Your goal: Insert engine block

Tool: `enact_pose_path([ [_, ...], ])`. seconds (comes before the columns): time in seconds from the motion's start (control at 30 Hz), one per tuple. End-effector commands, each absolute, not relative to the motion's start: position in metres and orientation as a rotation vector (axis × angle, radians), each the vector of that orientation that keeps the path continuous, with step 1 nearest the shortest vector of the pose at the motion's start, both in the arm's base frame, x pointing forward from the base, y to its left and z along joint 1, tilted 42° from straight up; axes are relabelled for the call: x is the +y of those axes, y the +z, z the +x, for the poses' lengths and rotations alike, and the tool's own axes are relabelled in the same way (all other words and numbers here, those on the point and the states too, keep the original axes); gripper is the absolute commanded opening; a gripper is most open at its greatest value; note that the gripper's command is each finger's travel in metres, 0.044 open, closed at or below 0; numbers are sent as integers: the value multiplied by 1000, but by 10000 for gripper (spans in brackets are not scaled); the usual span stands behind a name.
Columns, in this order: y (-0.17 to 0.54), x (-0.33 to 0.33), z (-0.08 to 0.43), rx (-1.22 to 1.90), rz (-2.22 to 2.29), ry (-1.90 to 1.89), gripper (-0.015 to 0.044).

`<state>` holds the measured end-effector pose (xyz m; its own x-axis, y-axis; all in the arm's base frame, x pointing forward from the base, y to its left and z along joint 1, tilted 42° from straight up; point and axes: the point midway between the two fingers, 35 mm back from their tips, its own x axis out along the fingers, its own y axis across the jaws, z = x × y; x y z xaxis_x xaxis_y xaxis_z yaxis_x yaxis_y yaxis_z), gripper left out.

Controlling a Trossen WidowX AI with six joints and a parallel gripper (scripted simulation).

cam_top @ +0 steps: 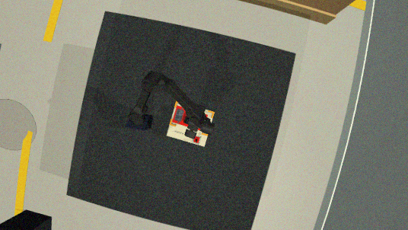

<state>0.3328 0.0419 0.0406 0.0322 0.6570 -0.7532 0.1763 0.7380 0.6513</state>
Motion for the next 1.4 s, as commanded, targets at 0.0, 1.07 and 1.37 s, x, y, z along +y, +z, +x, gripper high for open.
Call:
enact_pose_path([
  [0.0, 41, 42, 333, 1517, 700, 435, 158],
  [1.07, 40, 43, 333, 1511, 684, 449, 158],
  [1.37, 40, 43, 333, 1485, 622, 507, 158],
])
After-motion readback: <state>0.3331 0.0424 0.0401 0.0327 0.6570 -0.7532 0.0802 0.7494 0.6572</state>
